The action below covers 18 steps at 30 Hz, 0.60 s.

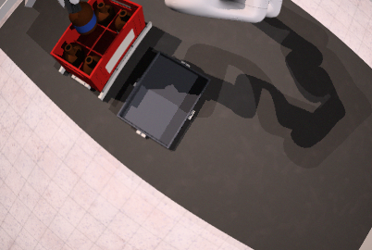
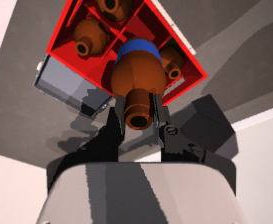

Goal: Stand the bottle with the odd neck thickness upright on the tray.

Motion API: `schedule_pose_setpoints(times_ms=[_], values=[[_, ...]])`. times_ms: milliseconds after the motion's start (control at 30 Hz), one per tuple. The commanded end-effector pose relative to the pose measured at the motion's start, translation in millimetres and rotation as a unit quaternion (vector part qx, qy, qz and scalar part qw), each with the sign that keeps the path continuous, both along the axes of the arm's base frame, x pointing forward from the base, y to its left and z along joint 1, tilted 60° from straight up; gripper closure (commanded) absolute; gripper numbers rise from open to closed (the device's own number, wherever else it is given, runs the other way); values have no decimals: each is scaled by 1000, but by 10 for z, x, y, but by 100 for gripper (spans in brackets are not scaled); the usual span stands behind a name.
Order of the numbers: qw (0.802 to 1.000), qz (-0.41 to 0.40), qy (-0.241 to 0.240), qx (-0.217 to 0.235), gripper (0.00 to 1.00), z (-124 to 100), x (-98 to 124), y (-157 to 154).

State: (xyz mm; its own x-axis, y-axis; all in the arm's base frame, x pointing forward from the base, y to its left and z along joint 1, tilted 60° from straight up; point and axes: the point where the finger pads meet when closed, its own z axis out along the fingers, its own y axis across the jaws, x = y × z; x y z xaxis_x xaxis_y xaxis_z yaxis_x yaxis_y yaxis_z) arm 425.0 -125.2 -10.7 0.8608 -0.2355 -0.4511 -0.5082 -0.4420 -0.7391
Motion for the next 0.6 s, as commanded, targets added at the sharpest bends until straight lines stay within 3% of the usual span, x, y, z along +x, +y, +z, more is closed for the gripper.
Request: schedule_pose_setpoints(times_ms=[0,567], values=[[1000,-1,-1,-1,100,52,2,9],[1000,-1,-1,-1,100,232,-20,114]])
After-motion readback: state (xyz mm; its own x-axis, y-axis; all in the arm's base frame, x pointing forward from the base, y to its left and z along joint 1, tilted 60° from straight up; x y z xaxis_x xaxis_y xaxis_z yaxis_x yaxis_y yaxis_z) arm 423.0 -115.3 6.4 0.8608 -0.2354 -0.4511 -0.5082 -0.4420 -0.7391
